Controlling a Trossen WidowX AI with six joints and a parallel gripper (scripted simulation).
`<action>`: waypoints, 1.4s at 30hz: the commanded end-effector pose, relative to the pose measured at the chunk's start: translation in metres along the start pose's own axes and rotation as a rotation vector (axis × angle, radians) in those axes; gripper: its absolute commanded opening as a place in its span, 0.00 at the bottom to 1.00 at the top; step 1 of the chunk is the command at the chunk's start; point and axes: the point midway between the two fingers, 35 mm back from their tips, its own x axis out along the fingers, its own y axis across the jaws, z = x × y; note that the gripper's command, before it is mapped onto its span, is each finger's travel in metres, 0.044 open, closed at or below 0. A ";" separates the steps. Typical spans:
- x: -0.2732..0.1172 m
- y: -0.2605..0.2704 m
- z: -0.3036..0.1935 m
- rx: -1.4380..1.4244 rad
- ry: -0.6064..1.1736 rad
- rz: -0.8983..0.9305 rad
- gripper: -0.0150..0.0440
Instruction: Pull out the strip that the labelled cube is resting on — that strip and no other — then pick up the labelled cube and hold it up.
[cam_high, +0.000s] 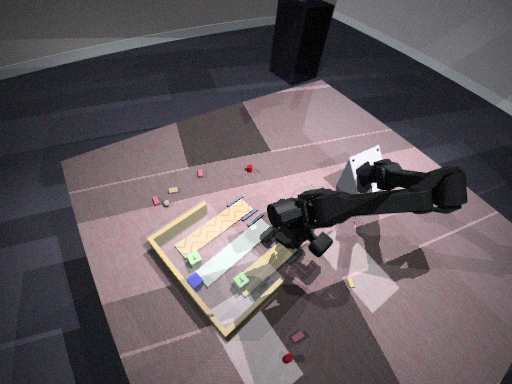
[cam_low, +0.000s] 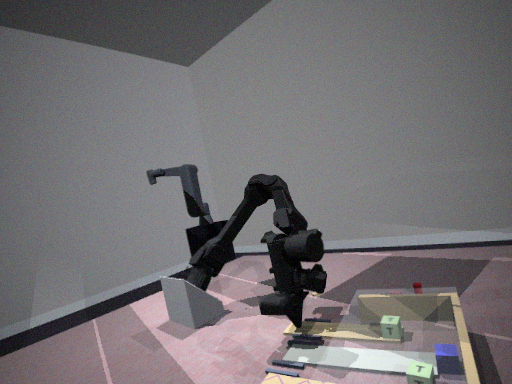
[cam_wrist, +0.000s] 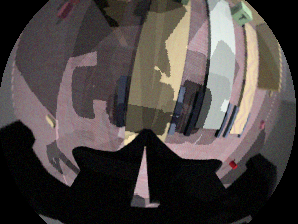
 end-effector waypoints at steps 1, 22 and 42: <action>0.003 0.001 -0.013 0.006 0.018 0.005 0.25; 0.003 0.000 -0.045 0.008 0.019 0.004 0.25; 0.003 0.000 -0.075 0.009 0.021 0.004 0.25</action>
